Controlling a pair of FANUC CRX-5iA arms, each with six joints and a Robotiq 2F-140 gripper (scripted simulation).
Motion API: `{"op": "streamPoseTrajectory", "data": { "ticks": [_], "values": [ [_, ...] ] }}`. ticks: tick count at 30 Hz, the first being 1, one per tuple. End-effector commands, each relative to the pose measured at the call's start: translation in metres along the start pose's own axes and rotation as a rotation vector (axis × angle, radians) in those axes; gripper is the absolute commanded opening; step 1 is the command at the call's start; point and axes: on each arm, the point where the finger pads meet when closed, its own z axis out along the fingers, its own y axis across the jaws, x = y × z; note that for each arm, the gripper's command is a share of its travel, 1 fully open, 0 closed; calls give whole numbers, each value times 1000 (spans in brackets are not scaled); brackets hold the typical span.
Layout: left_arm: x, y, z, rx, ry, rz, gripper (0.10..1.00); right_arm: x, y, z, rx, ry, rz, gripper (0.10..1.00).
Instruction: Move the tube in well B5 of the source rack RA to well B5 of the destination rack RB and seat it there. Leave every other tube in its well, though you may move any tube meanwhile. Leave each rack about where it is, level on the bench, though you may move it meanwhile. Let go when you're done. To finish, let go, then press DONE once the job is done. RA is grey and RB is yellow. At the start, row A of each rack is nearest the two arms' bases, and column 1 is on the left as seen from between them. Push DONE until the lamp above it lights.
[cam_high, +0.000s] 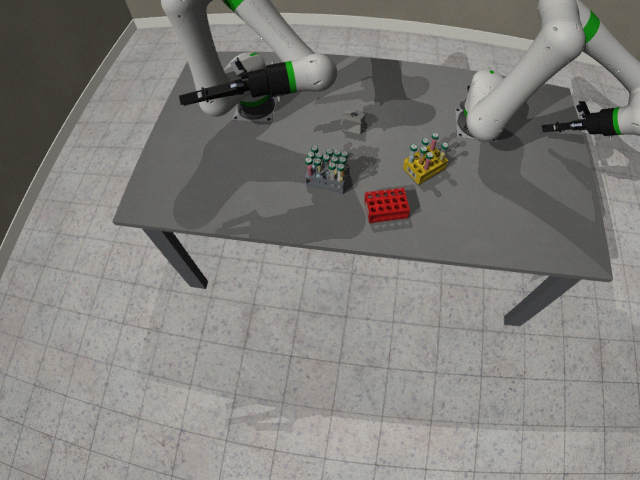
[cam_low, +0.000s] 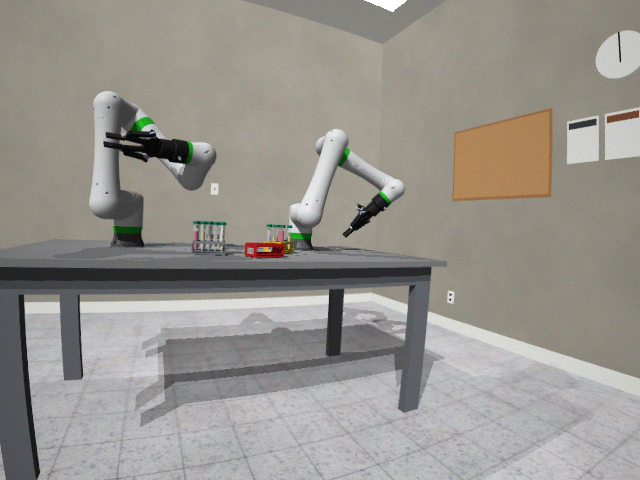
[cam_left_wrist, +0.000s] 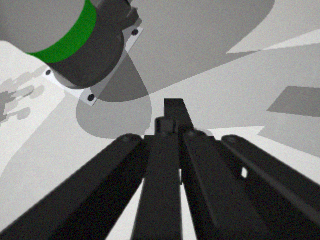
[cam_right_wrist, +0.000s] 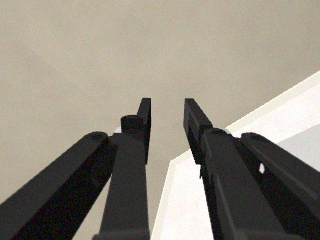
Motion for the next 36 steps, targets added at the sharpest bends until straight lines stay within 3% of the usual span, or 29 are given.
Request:
{"op": "streamPoseTrajectory", "data": {
  "ticks": [1,14,36],
  "values": [
    [0,1,-2,-1,-6,-23,99,0,0,0,0,0,1,282],
    [-1,5,-8,-2,-32,-154,99,0,0,0,0,0,1,282],
    [-3,19,-25,11,-106,-528,99,0,0,0,0,0,1,282]
  ]
}}
